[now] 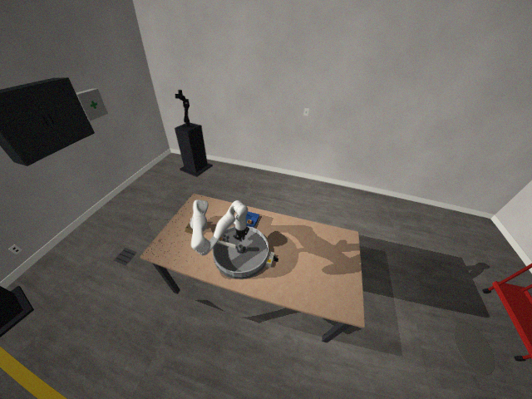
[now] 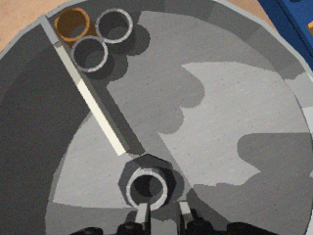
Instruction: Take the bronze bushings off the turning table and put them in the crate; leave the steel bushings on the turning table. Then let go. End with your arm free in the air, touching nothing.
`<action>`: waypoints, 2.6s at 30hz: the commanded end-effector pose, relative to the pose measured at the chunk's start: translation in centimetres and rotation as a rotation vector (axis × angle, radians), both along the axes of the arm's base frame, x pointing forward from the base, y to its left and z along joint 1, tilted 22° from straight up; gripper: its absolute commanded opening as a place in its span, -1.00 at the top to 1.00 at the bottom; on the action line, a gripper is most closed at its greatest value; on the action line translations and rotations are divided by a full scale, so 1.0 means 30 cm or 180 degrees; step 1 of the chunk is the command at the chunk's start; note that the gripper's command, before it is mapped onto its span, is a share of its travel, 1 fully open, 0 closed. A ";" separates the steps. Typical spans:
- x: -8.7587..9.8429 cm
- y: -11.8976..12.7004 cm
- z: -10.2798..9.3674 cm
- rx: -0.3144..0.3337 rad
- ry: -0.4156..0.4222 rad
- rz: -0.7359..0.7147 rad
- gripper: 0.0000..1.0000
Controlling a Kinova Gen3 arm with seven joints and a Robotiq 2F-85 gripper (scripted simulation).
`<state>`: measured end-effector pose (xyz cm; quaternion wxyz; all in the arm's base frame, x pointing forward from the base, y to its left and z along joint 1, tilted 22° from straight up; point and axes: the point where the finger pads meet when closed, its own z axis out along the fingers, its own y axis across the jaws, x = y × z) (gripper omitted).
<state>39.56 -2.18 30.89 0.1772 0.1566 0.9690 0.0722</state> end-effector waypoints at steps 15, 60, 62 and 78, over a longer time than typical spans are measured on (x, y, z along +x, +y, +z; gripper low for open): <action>0.000 0.000 0.002 -0.0001 -0.0004 -0.0001 0.61; 0.000 0.000 0.002 -0.0001 -0.0004 -0.0001 0.61; 0.000 0.000 0.002 -0.0001 -0.0004 -0.0001 0.61; 0.000 0.000 0.002 -0.0001 -0.0004 -0.0001 0.61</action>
